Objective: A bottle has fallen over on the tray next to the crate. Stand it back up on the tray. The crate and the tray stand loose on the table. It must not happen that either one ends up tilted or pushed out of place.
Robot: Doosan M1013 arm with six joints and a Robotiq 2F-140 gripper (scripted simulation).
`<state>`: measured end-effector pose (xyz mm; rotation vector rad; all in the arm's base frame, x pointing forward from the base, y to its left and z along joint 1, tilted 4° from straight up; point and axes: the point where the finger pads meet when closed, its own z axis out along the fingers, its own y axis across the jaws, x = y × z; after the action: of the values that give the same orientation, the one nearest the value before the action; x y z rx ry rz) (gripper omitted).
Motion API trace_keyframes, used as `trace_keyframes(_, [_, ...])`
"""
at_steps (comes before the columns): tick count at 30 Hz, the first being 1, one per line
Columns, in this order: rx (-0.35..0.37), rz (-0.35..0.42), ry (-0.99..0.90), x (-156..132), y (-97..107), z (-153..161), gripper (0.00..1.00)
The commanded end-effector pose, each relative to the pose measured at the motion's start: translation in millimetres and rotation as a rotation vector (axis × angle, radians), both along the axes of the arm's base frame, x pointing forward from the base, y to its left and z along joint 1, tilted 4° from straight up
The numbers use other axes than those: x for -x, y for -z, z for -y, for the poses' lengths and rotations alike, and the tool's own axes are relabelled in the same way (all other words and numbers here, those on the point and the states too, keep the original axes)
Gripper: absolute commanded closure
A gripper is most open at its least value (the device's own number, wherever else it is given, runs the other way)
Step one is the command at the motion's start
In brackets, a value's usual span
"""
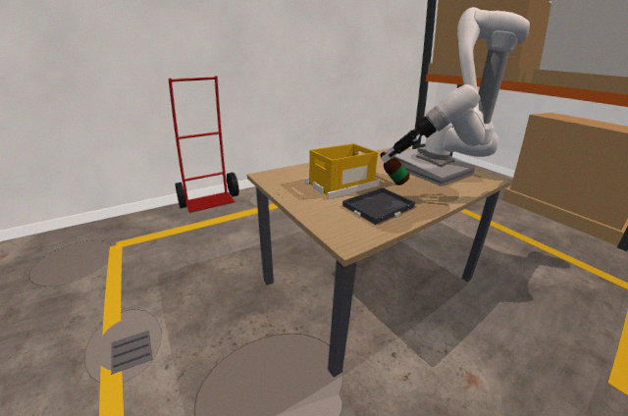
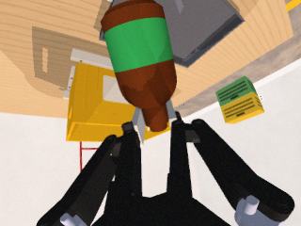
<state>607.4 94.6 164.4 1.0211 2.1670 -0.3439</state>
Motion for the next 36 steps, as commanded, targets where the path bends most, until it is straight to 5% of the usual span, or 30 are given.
trace_keyframes(1, [0.028, 0.018, -0.001, 2.2, 1.6, -1.3, 0.9])
trace_keyframes(36, [0.042, 0.035, -0.003, 1.8, 1.1, -2.4, 0.9])
